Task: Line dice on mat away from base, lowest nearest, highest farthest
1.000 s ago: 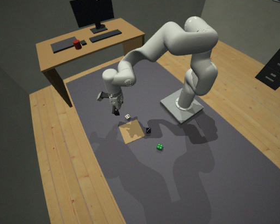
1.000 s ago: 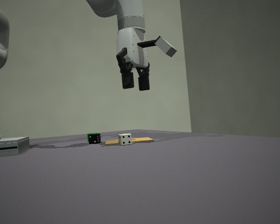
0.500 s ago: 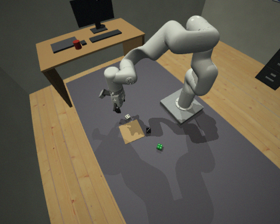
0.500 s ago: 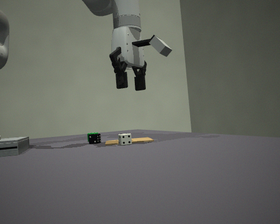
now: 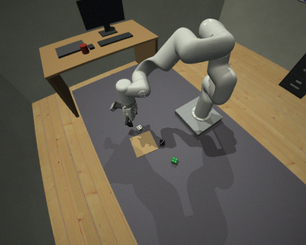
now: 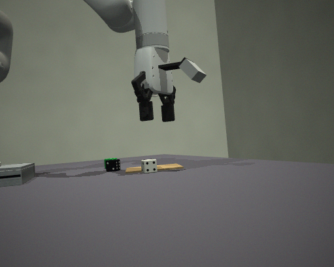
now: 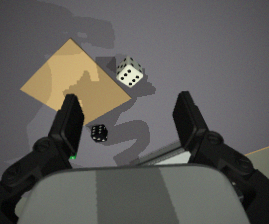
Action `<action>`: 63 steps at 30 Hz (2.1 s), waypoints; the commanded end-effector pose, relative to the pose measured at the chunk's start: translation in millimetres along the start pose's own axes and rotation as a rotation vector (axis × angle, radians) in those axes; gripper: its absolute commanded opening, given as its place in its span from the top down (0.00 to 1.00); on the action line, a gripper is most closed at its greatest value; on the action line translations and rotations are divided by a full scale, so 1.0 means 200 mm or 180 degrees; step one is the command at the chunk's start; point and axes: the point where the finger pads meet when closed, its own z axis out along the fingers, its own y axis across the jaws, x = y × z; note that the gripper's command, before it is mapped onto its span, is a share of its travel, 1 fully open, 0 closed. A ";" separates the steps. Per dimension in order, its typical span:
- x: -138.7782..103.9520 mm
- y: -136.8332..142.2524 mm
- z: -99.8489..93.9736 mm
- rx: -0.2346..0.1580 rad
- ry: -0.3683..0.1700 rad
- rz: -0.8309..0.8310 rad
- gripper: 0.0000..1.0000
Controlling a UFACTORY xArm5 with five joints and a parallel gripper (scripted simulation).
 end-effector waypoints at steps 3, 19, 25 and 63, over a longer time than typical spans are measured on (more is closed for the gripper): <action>0.01 -0.01 0.24 0.0004 0.0009 0.0000 0.00; 0.01 -0.01 0.32 0.0004 0.0009 0.0000 0.00; 0.01 -0.01 0.32 0.0004 0.0009 0.0000 0.00; -0.12 -0.07 0.32 0.0006 0.0009 0.0000 0.00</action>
